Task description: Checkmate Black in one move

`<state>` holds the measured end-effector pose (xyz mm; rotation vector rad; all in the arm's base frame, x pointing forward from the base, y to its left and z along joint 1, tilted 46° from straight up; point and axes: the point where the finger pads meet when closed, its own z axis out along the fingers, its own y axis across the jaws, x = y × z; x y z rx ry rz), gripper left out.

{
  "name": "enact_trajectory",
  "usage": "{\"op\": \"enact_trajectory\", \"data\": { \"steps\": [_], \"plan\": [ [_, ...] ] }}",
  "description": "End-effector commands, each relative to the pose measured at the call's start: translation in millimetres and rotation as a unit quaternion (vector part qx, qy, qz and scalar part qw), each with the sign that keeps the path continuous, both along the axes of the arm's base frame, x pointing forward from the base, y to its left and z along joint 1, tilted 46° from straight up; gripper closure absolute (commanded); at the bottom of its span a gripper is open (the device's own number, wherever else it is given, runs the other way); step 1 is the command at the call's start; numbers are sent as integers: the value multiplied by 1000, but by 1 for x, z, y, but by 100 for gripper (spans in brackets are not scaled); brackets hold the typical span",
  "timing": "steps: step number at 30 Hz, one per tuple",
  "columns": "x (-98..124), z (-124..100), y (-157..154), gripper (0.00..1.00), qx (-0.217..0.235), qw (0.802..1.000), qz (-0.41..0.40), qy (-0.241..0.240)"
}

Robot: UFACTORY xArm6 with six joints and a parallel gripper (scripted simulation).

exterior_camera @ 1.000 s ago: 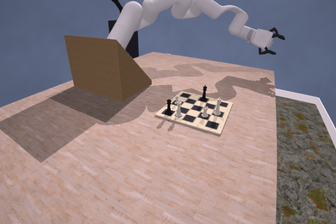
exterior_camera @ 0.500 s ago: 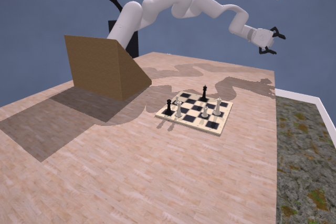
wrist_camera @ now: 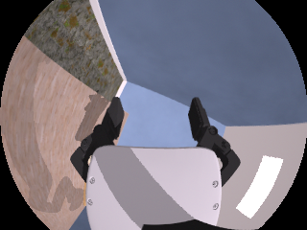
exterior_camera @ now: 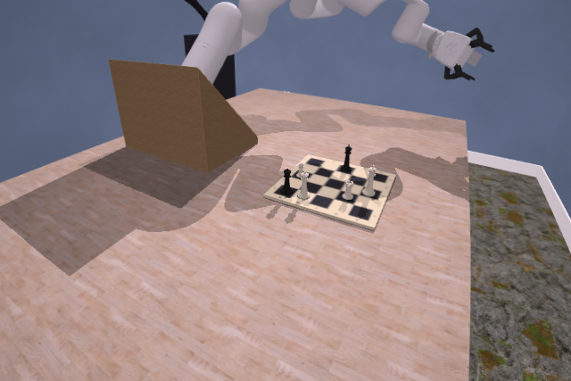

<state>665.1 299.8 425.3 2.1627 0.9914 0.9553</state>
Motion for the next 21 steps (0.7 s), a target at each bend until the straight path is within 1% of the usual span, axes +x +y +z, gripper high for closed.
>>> {"op": "enact_trajectory", "data": {
  "steps": [1, 2, 4, 5, 6, 7, 9, 10, 12, 13, 15, 16, 18, 19, 21],
  "plan": [
    [-9, -13, -46, 0, 20, 999, -35, 36],
    [-15, -22, -67, 0, 30, 997, -55, 55],
    [-15, -22, -67, 0, 30, 997, -55, 55],
    [-22, -31, -89, 0, 41, 993, -76, 76],
    [-22, -31, -89, 0, 41, 993, -76, 76],
    [-31, -41, -112, 0, 54, 989, -98, 98],
    [-31, -41, -112, 0, 54, 989, -98, 98],
    [-42, -51, -135, 0, 67, 983, -121, 120],
    [-42, -51, -135, 0, 67, 983, -121, 120],
    [-56, -62, -158, 0, 82, 975, -145, 144],
    [-56, -62, -158, 0, 82, 975, -145, 144],
    [-71, -74, -180, 0, 99, 966, -170, 168],
    [-71, -74, -180, 0, 99, 966, -170, 168],
    [-89, -86, -202, 0, 117, 955, -196, 192],
    [-89, -86, -202, 0, 117, 955, -196, 192]
  ]
}}
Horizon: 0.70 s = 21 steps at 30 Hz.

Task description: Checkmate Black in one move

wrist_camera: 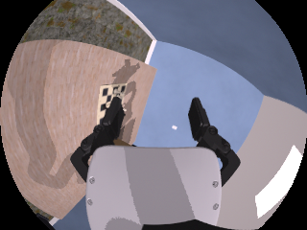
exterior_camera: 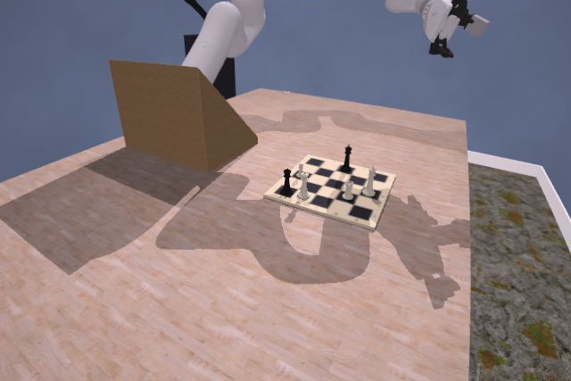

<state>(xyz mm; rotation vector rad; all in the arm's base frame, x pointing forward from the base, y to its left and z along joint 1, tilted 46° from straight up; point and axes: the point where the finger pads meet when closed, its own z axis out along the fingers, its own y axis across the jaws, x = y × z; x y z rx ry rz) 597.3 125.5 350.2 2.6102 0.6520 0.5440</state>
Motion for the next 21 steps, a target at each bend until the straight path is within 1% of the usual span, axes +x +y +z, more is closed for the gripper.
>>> {"op": "enact_trajectory", "data": {
  "steps": [1, 5, 6, 7, 8, 11, 12, 14, 15, 17, 18, 21],
  "plan": [
    [-42, -23, -48, 0, 42, 996, -54, 48],
    [-42, -23, -48, 0, 42, 996, -54, 48],
    [-64, -36, -67, 0, 64, 992, -84, 74],
    [-64, -36, -67, 0, 64, 992, -84, 74],
    [-88, -49, -84, 0, 88, 985, -113, 99],
    [-88, -49, -84, 0, 88, 985, -113, 99],
    [-114, -62, -99, 0, 113, 975, -144, 124],
    [-114, -62, -99, 0, 113, 975, -144, 124],
    [-142, -75, -111, 0, 140, 963, -174, 149],
    [-142, -75, -111, 0, 140, 963, -174, 149],
    [-170, -88, -120, 0, 169, 949, -205, 173],
    [-170, -88, -120, 0, 169, 949, -205, 173]
  ]
}}
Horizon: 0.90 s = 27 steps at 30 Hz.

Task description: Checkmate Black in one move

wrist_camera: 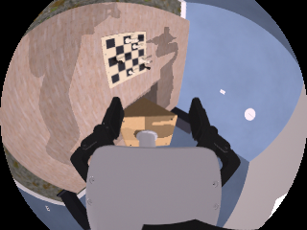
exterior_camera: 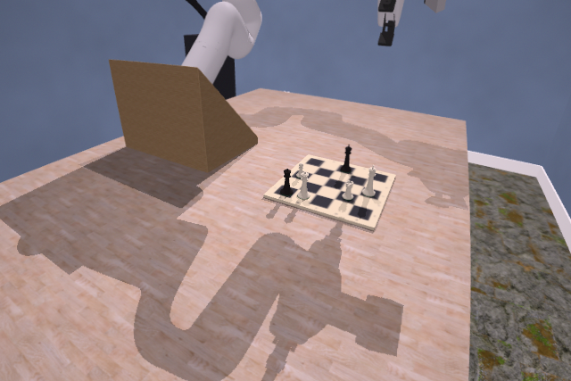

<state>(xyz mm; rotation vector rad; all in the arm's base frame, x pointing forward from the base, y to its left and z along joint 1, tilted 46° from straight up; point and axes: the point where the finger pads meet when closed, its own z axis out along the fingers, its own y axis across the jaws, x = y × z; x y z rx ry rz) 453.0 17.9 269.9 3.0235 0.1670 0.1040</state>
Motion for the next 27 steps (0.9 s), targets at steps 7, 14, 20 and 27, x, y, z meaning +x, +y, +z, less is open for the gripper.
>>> {"op": "enact_trajectory", "data": {
  "steps": [7, 14, 20, 27],
  "plan": [
    [-48, -35, -2, 0, 28, 989, -136, 48],
    [-44, -51, 14, 0, -5, 975, -215, 52],
    [-41, -62, 26, 0, -30, 962, -267, 48],
    [-39, -72, 37, 0, -54, 946, -317, 39]
  ]
}}
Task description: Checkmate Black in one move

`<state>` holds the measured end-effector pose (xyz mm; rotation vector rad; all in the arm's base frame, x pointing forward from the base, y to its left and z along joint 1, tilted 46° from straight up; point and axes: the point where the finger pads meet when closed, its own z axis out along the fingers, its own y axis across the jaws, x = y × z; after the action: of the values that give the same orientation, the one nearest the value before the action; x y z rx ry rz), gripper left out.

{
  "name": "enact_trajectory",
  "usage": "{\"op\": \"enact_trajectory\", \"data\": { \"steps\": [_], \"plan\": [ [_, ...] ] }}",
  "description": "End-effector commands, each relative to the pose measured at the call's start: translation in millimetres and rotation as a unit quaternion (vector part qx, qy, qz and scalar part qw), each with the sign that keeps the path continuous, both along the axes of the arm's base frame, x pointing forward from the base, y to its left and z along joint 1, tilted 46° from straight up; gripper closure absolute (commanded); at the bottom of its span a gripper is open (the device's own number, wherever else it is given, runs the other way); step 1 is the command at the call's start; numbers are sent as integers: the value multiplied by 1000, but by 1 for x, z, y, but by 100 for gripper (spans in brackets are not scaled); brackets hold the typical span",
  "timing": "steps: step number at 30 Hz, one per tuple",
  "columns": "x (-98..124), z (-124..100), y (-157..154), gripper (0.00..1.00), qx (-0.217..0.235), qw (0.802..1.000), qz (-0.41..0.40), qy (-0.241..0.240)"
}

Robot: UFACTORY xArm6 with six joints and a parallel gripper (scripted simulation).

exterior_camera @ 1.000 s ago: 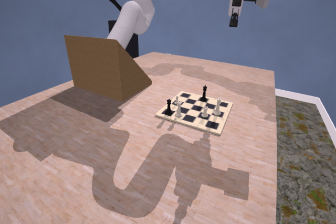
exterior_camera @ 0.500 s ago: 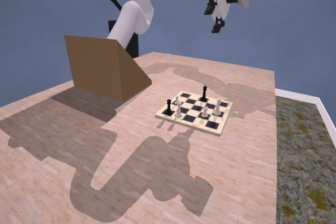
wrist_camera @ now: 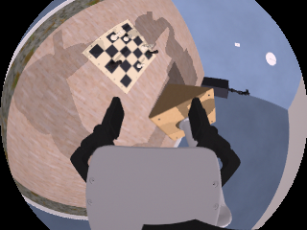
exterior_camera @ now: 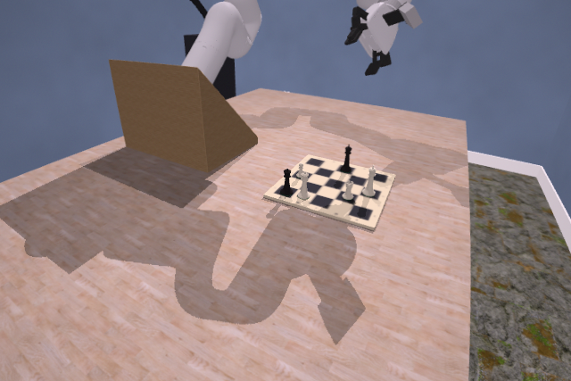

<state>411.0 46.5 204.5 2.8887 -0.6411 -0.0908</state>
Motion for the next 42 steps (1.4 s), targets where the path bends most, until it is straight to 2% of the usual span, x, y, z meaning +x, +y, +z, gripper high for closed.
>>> {"op": "enact_trajectory", "data": {
  "steps": [1, 8, 10, 12, 15, 25, 27, 29, 40, 42],
  "plan": [
    [4, -12, 15, 0, -43, 997, -70, -4],
    [5, -18, 20, 0, -57, 994, -94, -9],
    [6, -28, 32, 0, -86, 986, -140, -21],
    [6, -28, 32, 0, -86, 986, -140, -21],
    [7, -38, 44, 0, -114, 976, -184, -37],
    [8, -52, 60, 0, -151, 956, -243, -67],
    [9, -61, 71, 0, -171, 941, -278, -89],
    [9, -61, 71, 0, -171, 941, -278, -89],
    [8, -84, 99, 0, -213, 894, -361, -159],
    [8, -84, 99, 0, -213, 894, -361, -159]
  ]
}}
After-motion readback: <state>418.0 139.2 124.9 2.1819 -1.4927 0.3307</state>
